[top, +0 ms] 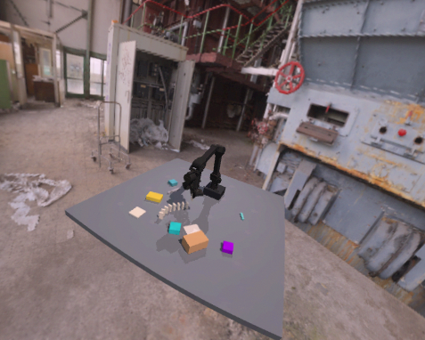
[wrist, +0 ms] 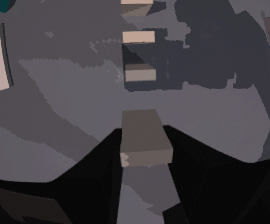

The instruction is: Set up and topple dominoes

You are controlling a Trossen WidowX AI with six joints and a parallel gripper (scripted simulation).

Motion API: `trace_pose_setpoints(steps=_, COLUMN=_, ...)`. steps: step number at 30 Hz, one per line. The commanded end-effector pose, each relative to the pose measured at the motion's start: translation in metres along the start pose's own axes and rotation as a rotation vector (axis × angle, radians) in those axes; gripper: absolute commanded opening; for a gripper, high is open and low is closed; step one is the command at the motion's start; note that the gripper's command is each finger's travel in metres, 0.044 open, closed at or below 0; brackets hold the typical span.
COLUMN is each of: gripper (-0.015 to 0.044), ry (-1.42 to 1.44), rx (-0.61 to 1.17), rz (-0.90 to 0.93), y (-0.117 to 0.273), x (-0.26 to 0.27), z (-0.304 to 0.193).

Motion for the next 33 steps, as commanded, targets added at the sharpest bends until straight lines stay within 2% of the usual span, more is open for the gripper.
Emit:
trace_pose_setpoints(steps=1, gripper=0.0107, ry=-0.004, rx=-0.003, rz=-0.003, y=-0.019, x=0.000, z=0.000)
trace_pose_setpoints(steps=11, gripper=0.0107, ry=-0.005, rx=-0.003, rz=0.000, y=-0.066, x=-0.004, z=-0.006)
trace_pose_setpoints(steps=22, gripper=0.0107, ry=-0.005, rx=-0.003, rz=0.001, y=-0.067, x=-0.004, z=-0.006)
trace_pose_setpoints(steps=33, gripper=0.0396, ry=-0.005, rx=-0.003, rz=0.001, y=-0.067, x=-0.004, z=-0.006)
Point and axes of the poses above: the point midway between the two fingers, 35 mm back from their tips, its own y axis back along the fingers, its own x axis across the jaws, z = x × y, the point moved 5 cm from there along y, back along the fingers, and after that the axes turned 3 degrees about -y, right-handed, at the moved point
